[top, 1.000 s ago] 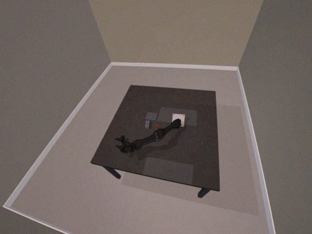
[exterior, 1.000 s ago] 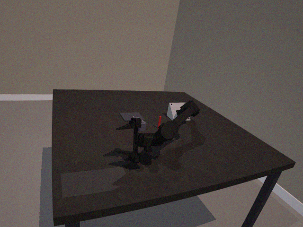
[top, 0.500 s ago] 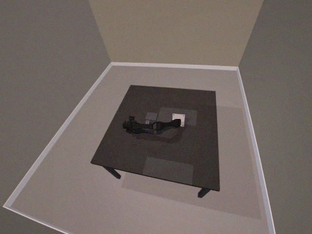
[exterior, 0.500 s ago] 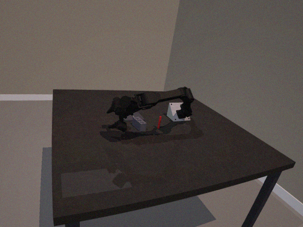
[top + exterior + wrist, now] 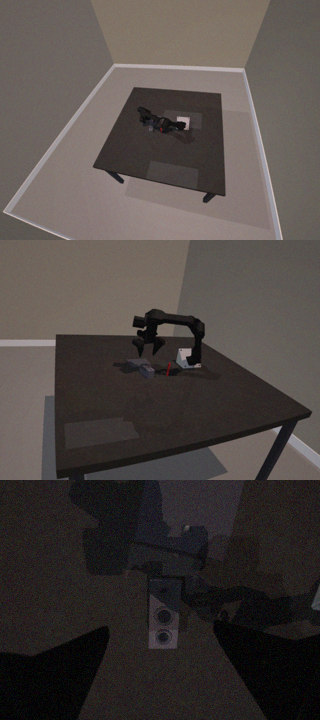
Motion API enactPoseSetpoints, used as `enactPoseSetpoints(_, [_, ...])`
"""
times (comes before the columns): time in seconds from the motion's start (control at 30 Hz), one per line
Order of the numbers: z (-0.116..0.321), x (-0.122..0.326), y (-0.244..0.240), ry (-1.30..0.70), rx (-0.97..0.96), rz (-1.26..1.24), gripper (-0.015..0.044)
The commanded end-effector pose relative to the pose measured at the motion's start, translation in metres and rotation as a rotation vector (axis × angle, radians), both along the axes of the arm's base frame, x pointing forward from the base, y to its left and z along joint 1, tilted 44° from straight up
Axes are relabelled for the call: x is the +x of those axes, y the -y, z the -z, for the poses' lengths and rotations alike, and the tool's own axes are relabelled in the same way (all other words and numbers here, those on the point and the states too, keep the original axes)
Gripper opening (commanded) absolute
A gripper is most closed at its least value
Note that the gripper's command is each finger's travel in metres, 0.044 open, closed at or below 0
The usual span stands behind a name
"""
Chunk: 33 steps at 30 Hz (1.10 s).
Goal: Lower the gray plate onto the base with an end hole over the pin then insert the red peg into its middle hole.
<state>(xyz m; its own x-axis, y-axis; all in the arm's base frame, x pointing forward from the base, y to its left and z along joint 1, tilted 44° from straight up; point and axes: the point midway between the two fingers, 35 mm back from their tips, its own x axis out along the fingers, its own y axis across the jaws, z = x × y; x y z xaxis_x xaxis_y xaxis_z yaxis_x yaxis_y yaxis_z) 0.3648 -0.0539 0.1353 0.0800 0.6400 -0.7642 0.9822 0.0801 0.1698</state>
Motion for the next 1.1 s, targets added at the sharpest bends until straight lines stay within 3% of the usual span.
enactPoseSetpoints(0.0, [-0.006, -0.008, -0.007, -0.053, 0.058, 0.045, 0.044])
enactPoseSetpoints(1.07, [0.046, -0.003, -0.055, -0.051, 0.06, 0.045, 0.044])
